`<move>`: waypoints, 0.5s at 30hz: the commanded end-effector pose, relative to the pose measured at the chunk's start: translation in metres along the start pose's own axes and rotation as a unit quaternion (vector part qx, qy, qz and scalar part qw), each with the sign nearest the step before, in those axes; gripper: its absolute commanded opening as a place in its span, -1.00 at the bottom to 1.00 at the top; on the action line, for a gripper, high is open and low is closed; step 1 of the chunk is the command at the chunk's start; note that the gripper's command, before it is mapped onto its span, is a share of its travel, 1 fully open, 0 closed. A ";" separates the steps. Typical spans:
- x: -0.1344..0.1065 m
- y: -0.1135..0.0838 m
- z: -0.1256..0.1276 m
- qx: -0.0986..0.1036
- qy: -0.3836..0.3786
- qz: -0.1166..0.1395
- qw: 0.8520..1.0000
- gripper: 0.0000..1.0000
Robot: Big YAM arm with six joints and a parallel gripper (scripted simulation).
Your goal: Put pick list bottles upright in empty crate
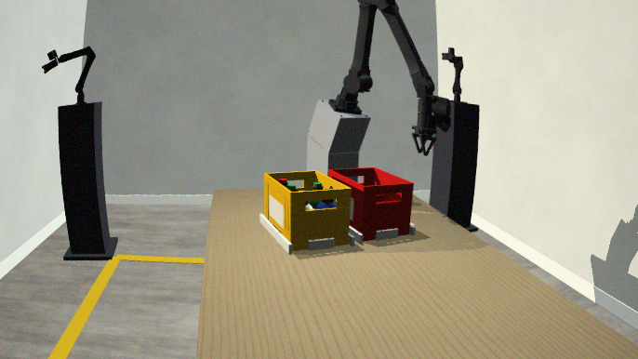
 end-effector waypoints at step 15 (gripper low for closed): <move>0.010 -0.011 -0.022 -0.028 -0.096 -0.026 0.995 0.21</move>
Point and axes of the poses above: the point where the finger pads meet when closed, its own y axis out along the fingers, its own z axis across the jaws, x = y × z, the point moved 5 cm from there along -y, back along the fingers, and after that the axes turned 2 degrees about -y, right-handed, at the moved point
